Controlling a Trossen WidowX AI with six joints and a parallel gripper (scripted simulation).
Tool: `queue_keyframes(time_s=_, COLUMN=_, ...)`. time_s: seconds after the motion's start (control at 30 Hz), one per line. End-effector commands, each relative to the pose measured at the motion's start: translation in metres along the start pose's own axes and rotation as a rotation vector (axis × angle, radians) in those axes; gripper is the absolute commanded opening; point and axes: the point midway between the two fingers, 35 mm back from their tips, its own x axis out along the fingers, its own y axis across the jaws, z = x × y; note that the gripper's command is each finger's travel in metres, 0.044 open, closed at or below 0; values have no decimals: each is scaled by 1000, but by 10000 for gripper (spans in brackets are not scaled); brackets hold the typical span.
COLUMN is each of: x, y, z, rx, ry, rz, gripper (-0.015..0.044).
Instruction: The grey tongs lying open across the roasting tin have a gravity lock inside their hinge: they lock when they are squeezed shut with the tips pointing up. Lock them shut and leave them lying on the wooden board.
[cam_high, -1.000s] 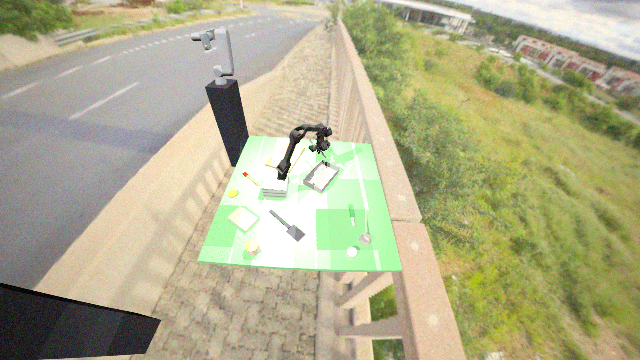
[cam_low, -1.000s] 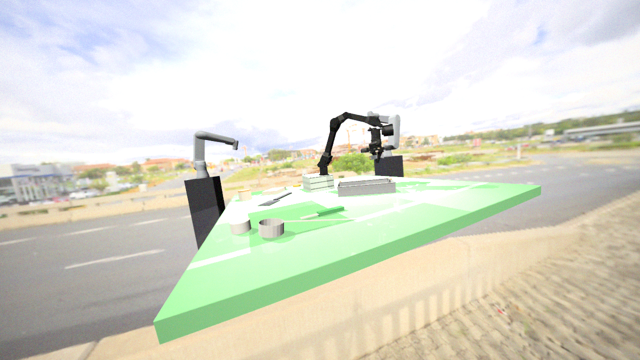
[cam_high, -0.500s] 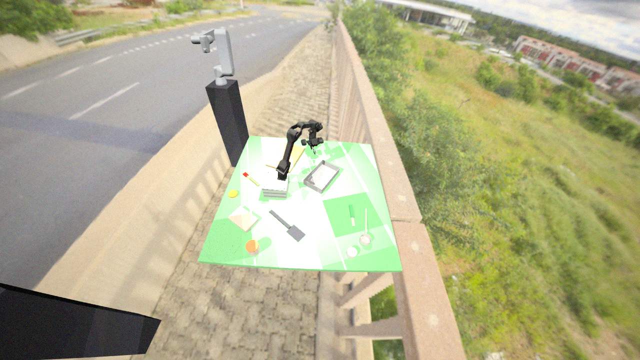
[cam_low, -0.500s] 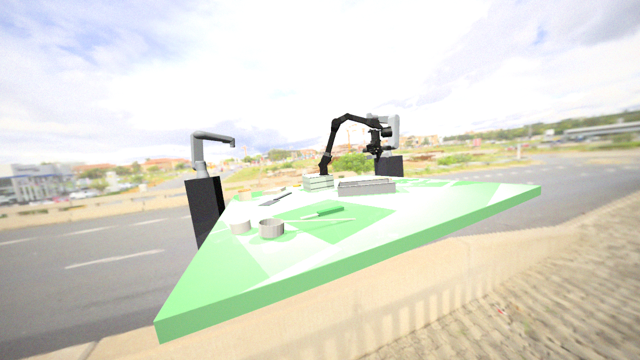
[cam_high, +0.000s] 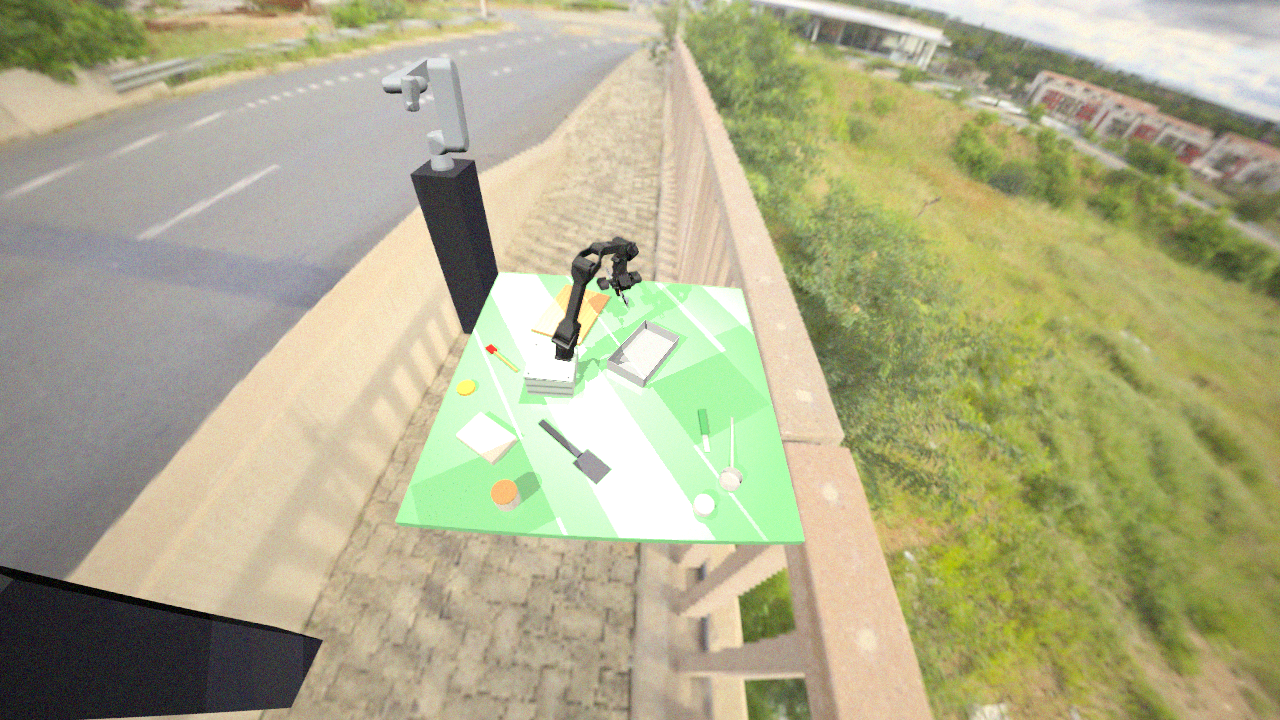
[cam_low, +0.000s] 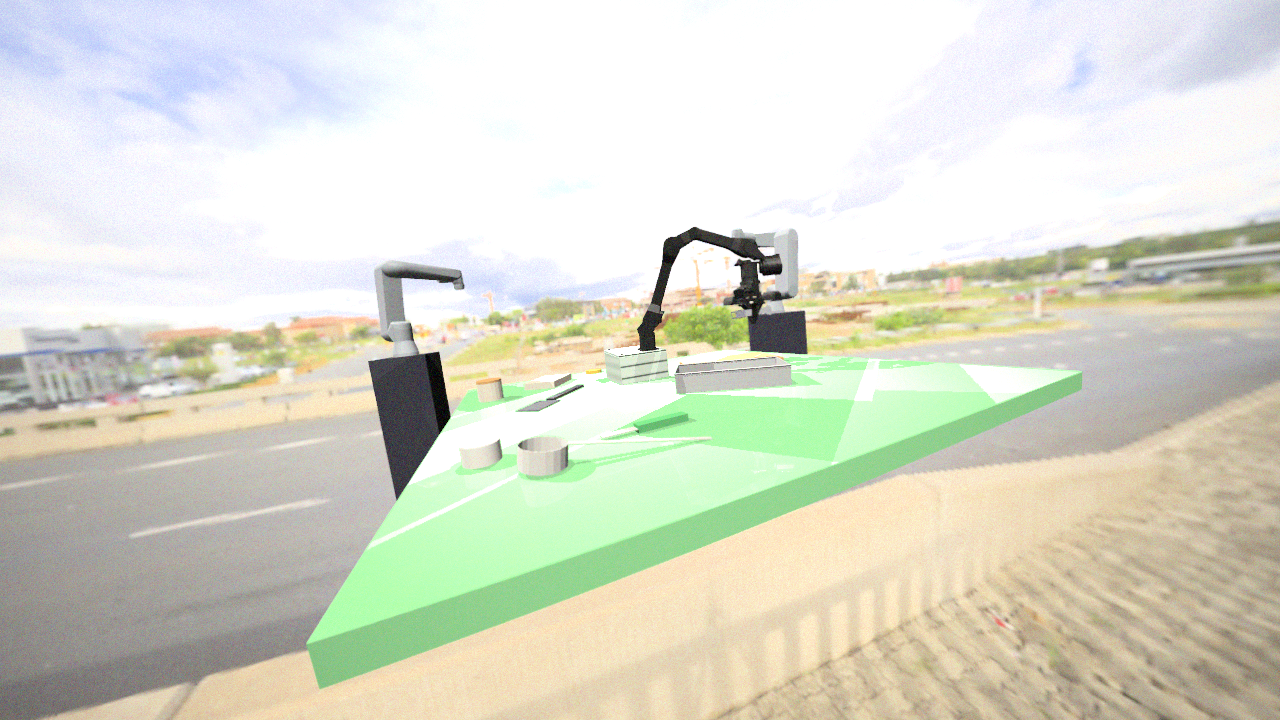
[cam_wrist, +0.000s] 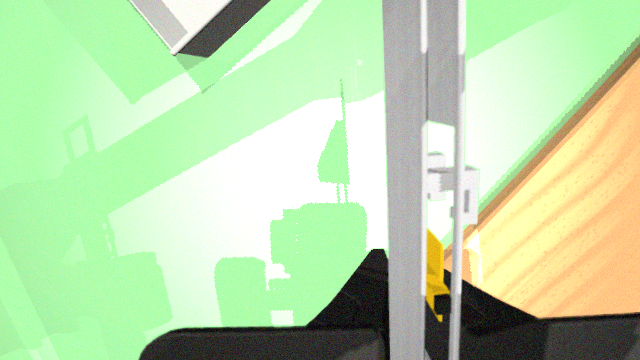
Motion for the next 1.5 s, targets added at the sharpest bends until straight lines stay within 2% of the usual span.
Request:
queue_keyframes(time_s=0.0, x=-2, y=-2, z=-5, rx=-124, ry=3, rz=18, gripper=-150)
queue_keyframes(time_s=1.47, x=-2, y=-55, z=-57, rx=-1857, ry=5, rz=15, gripper=-150)
